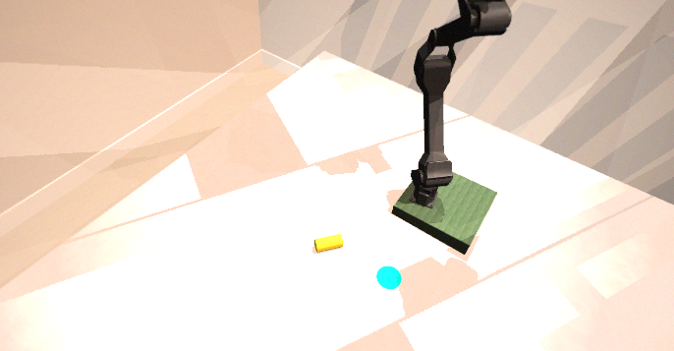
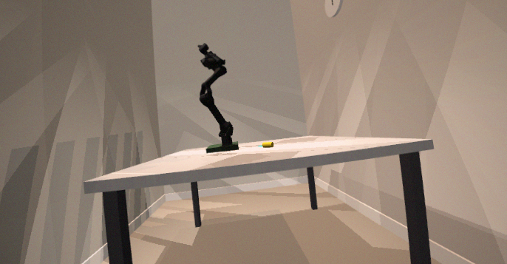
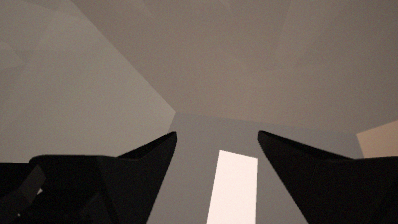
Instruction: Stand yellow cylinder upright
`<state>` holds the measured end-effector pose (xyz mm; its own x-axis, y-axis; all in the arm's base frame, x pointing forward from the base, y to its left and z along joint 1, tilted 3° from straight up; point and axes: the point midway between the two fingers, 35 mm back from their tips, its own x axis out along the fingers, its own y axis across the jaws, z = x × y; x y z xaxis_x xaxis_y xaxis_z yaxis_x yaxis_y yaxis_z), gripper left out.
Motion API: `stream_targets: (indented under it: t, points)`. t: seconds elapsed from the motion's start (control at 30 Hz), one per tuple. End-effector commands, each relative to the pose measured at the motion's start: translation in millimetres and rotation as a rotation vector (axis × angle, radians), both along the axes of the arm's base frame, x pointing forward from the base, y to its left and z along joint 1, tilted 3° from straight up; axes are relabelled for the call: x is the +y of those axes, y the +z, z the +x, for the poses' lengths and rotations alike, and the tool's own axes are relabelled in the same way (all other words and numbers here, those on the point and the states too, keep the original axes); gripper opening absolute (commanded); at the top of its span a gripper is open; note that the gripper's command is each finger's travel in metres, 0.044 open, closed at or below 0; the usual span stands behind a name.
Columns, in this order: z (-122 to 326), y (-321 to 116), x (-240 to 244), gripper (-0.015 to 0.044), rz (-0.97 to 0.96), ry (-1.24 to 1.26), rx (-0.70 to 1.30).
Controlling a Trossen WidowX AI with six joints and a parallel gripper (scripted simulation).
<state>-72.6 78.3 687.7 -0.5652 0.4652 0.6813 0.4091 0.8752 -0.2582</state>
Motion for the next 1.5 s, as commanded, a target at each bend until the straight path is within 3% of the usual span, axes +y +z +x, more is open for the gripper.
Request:
stream_targets:
  t: [0.0, 0.1, 0.43, 0.73, 1.07, 1.47]
  points:
    - [1, 0, 0, 0.0374, -0.002, 0.001, 0.005]
    - [15, 0, 6, 0.0309, -0.028, 0.012, 0.077]
    - [124, 7, 45, 0.0309, -0.156, -0.02, 0.512]
    - [233, -13, 56, 0.0309, -0.19, -0.059, 0.924]
    - [348, -65, 39, 0.0309, -0.131, -0.104, 1.386]
    - [453, -161, -19, 0.0309, 0.076, -0.153, 1.923]
